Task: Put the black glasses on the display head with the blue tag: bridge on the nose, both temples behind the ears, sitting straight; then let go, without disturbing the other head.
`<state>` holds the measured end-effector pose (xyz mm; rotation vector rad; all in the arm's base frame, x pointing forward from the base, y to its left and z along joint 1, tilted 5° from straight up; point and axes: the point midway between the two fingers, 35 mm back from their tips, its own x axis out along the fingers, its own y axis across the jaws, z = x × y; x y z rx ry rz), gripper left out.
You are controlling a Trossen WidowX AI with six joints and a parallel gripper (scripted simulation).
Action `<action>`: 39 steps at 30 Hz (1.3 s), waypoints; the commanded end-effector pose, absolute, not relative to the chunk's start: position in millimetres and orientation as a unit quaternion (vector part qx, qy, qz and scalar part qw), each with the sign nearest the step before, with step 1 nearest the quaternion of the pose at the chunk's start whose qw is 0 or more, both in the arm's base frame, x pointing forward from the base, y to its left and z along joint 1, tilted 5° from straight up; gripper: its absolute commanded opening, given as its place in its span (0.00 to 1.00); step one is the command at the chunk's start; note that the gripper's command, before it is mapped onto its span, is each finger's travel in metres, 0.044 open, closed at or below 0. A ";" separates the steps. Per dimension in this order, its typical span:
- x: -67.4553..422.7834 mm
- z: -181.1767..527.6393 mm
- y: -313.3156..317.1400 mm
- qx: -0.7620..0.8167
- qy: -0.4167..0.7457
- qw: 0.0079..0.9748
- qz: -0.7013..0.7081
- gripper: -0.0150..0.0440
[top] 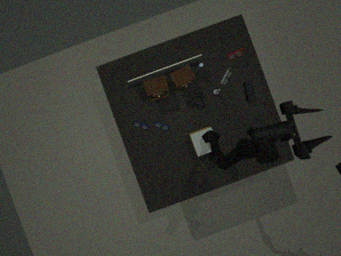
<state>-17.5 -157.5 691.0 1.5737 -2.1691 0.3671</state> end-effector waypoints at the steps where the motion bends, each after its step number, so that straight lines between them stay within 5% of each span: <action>1: -17.5 691.0 -157.5 0.568 -0.783 0.217 0.133 0.98; 8: -17.5 691.0 -157.5 0.568 -0.783 0.217 0.133 1.00; 17: 46.0 647.3 -210.7 0.602 -0.732 0.312 -0.060 0.60; 24: 110.1 595.3 -247.6 0.599 -0.623 0.437 -0.248 0.59; 39: 244.0 425.3 -280.8 0.442 -0.182 0.714 -0.512 0.59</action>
